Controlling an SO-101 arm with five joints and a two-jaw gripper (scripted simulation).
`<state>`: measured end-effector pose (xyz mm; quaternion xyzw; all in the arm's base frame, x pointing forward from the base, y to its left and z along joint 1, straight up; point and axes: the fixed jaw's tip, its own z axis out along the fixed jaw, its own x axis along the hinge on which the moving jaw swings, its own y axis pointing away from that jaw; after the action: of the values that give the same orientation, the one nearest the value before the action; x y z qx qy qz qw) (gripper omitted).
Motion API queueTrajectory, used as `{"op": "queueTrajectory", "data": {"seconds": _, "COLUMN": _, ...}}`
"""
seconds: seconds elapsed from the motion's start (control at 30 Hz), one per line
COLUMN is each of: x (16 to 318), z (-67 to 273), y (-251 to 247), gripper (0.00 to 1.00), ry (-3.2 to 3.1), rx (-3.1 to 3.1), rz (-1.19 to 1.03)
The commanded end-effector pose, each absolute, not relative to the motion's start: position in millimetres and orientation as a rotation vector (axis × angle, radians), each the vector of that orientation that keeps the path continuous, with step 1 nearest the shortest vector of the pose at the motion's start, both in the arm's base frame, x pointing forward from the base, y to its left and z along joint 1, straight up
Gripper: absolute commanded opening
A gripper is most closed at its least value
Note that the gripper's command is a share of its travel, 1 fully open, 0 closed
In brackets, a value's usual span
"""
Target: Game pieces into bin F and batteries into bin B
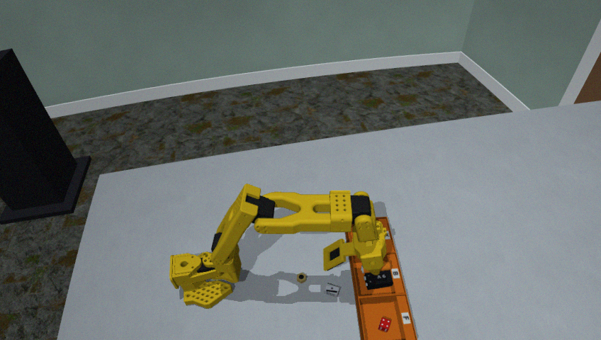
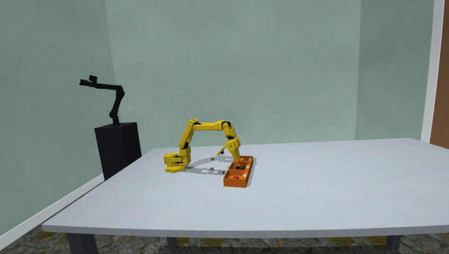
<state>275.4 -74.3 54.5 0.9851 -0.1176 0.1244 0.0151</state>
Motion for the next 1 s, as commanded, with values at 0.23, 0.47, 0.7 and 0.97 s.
{"op": "queueTrajectory", "data": {"seconds": 0.23, "x": 281.1, "z": 73.4, "y": -78.4, "gripper": 0.0, "ry": -0.369, "rx": 3.035, "rz": 0.516}}
{"op": "queueTrajectory", "data": {"seconds": 0.47, "x": 281.3, "z": 69.4, "y": -78.4, "gripper": 0.0, "ry": -0.369, "rx": 3.035, "rz": 0.516}}
{"op": "queueTrajectory", "data": {"seconds": 0.7, "x": 281.4, "z": 67.5, "y": -78.4, "gripper": 0.0, "ry": -0.369, "rx": 3.035, "rz": 0.516}}
{"op": "queueTrajectory", "data": {"seconds": 0.97, "x": 281.6, "z": 64.9, "y": -78.5, "gripper": 0.0, "ry": -0.369, "rx": 3.035, "rz": 0.516}}
